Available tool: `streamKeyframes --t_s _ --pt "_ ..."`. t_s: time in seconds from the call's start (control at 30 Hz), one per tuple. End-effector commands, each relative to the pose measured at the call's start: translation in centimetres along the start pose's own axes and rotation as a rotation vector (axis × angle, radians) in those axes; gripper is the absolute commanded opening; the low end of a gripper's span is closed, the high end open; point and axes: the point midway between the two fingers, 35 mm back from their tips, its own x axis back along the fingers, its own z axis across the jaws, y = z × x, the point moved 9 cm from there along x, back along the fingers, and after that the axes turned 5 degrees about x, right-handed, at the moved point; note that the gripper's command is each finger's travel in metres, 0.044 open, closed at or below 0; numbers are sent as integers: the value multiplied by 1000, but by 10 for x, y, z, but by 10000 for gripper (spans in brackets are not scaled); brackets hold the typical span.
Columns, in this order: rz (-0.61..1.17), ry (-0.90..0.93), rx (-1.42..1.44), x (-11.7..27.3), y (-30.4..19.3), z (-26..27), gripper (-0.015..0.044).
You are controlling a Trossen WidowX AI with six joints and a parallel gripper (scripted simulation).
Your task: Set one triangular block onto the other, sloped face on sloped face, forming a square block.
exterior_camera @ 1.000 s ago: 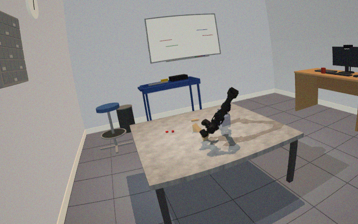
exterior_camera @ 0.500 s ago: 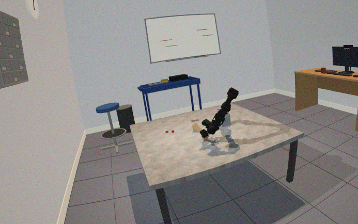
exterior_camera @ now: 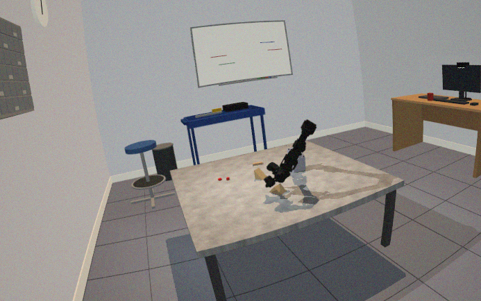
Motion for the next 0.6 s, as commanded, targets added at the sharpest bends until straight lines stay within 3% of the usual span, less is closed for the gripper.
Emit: streamKeyframes --t_s 0.0,0.2,0.4,0.47,0.57 --pt "5 0 4 7 7 1 440" --pt "-4 0 1 67 70 -6 440" --pt "0 8 -8 64 69 -4 440" --pt "115 -97 74 46 75 -5 440" --pt "431 -255 202 9 89 -9 440"
